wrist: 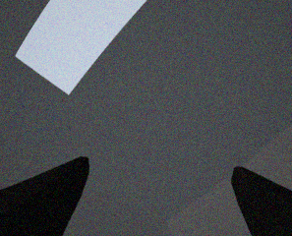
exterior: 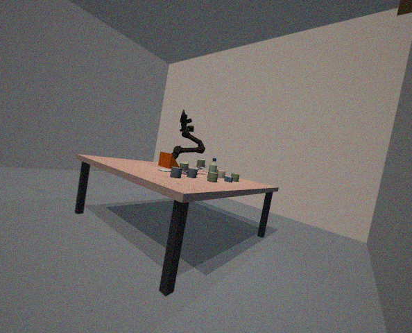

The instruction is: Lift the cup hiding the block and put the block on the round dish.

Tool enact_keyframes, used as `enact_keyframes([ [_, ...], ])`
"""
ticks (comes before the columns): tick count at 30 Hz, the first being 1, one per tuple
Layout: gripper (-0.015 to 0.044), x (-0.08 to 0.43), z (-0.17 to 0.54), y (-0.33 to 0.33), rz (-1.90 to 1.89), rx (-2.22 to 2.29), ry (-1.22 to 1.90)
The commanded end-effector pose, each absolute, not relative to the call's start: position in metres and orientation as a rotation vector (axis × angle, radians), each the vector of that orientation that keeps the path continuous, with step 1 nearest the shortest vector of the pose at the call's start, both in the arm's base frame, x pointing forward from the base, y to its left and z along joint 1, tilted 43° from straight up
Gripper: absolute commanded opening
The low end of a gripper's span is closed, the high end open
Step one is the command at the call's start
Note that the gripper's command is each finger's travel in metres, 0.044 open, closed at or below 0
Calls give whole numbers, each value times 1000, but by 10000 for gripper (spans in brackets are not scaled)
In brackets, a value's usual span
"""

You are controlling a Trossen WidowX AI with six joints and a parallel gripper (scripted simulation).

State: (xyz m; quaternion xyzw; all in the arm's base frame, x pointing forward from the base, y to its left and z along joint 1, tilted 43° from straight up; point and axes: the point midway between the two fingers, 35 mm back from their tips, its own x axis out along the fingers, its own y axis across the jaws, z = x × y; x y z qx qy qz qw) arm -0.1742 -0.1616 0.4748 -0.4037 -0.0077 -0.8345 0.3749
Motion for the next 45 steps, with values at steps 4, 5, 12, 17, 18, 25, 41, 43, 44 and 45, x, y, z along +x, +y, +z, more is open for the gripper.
enact_keyframes([
  [4,440,-178,468,-170,-2130,-988,0],
  [5,440,-180,464,-175,-2126,-963,11],
  [12,440,-190,425,-217,-2061,-744,119],
  [17,440,-189,394,-247,-1984,-601,205],
  [18,440,-188,388,-252,-1966,-574,221],
  [25,440,-174,341,-287,-1821,-397,333],
  [41,440,-106,235,-331,-1388,-72,535],
  [43,440,-95,223,-333,-1327,-38,555],
  [44,440,-89,217,-333,-1296,-22,564],
  [45,440,-83,212,-334,-1265,-6,572],
])
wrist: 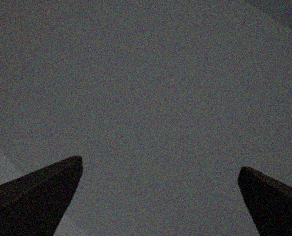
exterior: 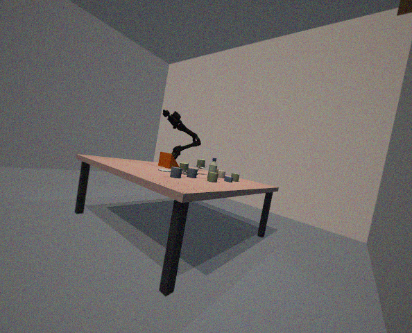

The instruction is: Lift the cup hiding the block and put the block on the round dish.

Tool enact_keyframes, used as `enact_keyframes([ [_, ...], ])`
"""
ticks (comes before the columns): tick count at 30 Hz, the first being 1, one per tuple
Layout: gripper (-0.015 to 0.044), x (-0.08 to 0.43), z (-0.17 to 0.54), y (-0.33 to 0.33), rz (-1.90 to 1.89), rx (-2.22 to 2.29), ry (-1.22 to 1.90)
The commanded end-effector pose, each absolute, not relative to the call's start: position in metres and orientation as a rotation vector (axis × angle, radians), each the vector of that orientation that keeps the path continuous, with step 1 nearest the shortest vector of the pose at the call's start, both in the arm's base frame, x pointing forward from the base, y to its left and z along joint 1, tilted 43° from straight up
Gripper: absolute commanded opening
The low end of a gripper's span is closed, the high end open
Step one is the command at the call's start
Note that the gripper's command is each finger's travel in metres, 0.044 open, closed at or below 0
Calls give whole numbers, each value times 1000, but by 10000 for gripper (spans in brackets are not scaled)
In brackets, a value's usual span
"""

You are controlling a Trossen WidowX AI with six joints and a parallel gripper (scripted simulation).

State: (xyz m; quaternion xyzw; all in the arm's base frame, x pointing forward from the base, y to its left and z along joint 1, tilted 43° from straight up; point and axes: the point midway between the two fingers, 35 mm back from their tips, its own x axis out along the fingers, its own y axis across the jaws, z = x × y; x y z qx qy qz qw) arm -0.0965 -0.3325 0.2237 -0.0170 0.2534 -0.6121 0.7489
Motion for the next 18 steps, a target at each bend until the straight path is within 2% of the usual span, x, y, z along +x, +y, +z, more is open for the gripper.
enact_keyframes([
  [1,440,-78,206,-333,-1234,10,581],
  [18,440,22,131,-301,-689,246,668],
])
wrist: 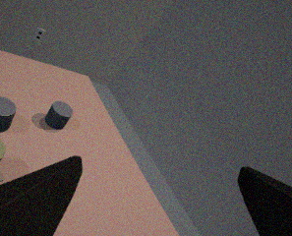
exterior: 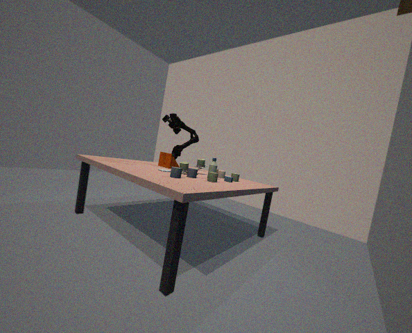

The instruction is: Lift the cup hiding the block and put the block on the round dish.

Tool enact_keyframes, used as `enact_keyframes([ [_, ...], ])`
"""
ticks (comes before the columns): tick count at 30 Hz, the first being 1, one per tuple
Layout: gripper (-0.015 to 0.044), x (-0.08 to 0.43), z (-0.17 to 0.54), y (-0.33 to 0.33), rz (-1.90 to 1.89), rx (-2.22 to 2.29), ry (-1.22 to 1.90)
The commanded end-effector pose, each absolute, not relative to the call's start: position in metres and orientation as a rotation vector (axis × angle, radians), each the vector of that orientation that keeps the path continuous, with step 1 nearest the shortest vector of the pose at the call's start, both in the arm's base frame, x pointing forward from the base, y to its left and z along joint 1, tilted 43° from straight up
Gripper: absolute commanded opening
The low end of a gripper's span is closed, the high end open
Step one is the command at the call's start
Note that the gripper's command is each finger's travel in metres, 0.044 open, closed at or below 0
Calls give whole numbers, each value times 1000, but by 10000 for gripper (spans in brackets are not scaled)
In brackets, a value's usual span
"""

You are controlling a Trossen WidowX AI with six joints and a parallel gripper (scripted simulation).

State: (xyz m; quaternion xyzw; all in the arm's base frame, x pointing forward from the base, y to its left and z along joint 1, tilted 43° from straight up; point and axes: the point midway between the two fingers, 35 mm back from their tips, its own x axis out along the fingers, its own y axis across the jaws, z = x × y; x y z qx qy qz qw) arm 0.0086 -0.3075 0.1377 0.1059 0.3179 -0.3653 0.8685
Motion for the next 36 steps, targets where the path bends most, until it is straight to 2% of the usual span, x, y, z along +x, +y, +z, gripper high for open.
enact_keyframes([
  [1,440,27,128,-297,-656,259,670],
  [22,440,124,105,-198,17,541,645],
  [30,440,148,116,-160,243,666,611],
  [36,440,152,115,-160,260,719,636],
])
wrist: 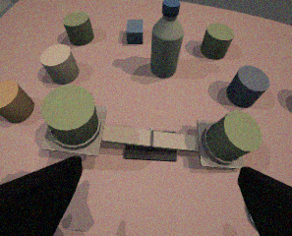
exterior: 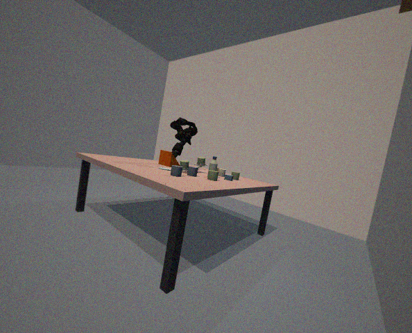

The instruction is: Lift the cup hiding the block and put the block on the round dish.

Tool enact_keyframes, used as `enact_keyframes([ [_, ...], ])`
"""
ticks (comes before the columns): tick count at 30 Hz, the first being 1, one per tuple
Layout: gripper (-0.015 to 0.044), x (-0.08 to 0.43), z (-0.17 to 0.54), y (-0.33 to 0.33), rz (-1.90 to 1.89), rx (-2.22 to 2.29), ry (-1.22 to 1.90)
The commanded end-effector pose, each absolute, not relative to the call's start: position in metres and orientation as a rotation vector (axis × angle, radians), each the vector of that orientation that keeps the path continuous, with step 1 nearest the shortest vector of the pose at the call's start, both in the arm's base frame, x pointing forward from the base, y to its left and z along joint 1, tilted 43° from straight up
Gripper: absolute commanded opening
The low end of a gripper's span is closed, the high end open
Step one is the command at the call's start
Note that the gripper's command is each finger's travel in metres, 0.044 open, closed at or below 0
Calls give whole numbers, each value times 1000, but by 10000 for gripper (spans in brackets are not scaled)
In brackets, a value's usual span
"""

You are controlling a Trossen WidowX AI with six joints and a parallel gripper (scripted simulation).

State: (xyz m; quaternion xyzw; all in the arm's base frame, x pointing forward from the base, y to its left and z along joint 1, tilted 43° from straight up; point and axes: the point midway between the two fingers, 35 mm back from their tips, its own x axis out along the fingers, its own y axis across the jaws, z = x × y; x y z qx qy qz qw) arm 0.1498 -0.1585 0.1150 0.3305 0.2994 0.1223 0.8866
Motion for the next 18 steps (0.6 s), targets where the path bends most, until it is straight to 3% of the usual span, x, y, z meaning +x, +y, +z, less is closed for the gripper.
enact_keyframes([
  [1,440,154,113,-162,260,747,655],
  [18,440,187,76,-183,161,1185,1006],
])
